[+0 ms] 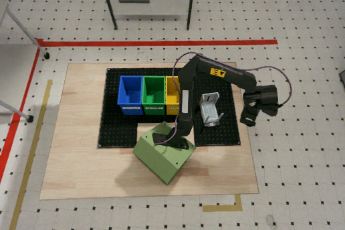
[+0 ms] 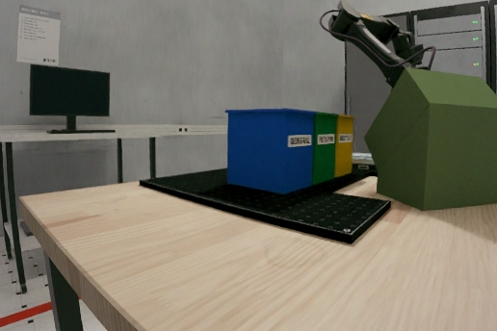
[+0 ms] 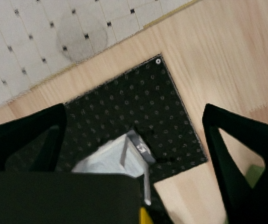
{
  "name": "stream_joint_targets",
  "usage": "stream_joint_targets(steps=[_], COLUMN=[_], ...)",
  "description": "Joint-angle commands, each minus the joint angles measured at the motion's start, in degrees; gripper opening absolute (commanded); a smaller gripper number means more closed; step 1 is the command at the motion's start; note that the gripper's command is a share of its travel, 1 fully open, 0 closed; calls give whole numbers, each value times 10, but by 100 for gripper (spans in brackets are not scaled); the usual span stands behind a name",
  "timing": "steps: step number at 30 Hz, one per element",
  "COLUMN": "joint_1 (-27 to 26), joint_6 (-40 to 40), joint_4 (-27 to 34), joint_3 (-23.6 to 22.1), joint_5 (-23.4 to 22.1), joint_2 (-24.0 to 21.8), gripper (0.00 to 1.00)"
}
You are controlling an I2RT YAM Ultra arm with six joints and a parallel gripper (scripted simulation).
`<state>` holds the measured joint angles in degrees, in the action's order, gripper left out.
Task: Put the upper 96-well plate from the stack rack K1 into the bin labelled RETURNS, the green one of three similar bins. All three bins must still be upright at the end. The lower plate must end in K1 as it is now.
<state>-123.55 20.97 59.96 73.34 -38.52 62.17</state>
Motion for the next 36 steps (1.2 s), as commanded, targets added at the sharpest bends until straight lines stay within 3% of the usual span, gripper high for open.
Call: stream_joint_targets(steps=[1,6,9,15,16,19,26,29,30,33,34,36], joint_1=[28,76,79,149,151,186,223,258,259,293,295,319], joint_6=[-66,-130,-147,-214,-231,-265,-334,-369,-387,-420,-437,-459], joint_4=[7,11,12,3,13,7,21,17,24,20,26,20], joint_3=[-13,-22,-5,-39,-15,-45,-37,-58,-41,-65,-45,-70], joint_5=[28,48,49,80,81,96,111,126,126,140,141,151], joint_2=[-27,-39,-39,-60,-60,-69,-77,-86,-85,-94,-94,-101], gripper=[100,100,100,100,100,100,100,100,100,100,100,100])
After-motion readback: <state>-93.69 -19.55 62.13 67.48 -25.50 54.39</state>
